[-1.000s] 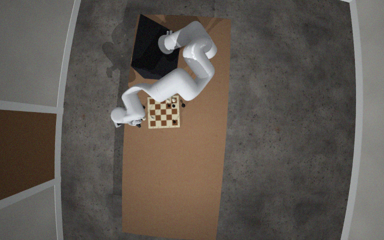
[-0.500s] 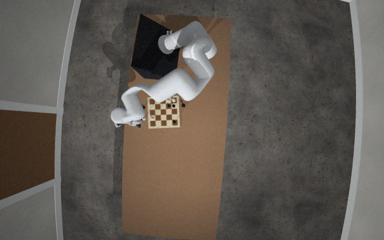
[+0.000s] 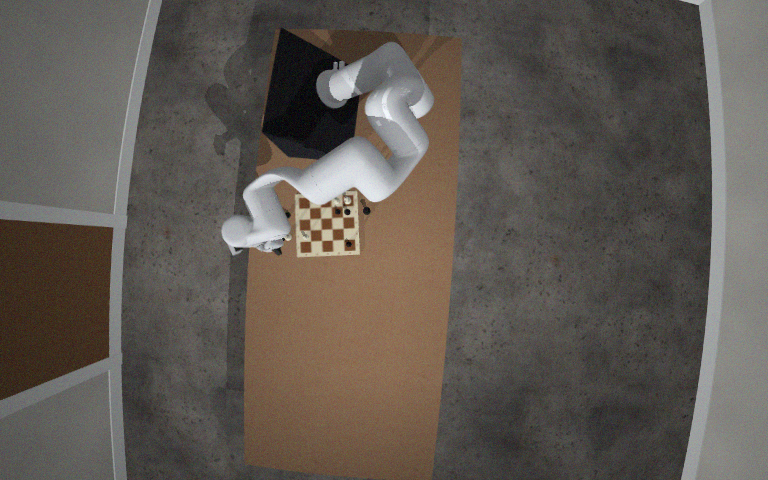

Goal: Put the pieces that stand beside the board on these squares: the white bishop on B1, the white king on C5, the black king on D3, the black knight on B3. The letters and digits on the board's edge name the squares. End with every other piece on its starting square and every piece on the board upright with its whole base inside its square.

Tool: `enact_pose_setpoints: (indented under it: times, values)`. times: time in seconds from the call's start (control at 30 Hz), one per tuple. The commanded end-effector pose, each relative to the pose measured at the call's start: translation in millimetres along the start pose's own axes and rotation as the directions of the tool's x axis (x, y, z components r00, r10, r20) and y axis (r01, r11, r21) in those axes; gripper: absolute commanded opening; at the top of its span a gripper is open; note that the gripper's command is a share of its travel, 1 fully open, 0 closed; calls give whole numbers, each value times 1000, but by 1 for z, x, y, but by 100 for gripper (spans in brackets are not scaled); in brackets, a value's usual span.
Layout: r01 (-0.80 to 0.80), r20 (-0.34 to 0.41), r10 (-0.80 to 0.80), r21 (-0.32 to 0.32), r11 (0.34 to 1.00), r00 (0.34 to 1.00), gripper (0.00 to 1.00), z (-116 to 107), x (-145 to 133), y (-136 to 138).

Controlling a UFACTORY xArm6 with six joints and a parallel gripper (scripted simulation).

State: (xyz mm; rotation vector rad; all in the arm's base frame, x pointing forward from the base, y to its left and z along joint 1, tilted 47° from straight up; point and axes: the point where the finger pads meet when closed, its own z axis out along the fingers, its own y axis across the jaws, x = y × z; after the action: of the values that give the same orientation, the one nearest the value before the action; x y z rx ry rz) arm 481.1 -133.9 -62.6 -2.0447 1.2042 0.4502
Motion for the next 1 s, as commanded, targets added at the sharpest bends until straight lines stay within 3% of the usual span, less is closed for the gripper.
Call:
enact_pose_setpoints:
  times: [0.0,0.97]
  values:
    - [1,-3,-1,2,1000,1000,42,1,1,-1]
    - [1,-3,-1,2,1000,1000,42,36,2,-2]
